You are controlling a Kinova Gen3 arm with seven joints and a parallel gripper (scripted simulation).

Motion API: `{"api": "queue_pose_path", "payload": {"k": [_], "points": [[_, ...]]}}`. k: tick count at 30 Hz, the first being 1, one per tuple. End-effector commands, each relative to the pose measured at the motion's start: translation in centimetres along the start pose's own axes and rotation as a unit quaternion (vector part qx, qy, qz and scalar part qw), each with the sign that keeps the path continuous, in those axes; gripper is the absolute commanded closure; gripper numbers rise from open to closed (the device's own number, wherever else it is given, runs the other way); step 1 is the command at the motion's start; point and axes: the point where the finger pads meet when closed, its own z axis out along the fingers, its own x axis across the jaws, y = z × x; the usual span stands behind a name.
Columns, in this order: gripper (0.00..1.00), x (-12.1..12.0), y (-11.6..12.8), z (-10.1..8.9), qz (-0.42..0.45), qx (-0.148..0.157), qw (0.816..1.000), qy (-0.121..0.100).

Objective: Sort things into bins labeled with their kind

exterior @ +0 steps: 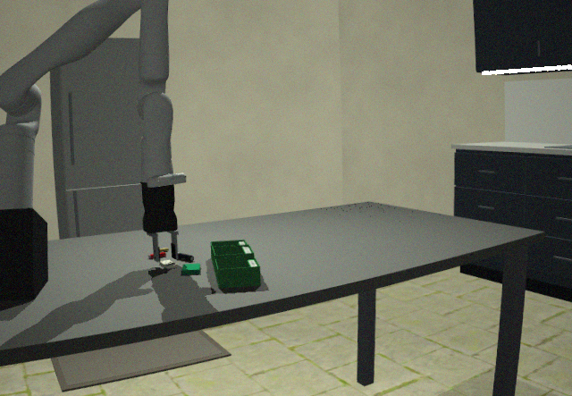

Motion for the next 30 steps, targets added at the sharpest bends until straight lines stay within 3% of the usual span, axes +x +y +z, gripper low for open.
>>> {"api": "queue_pose_path", "payload": {"k": [1,30], "points": [[0.21,-0.1,-0.2,0.0,0.001,0.000,1.000,-0.001],[0.21,-0.2,-0.3,1.2,0.001,0.000,1.000,-0.001]]}}
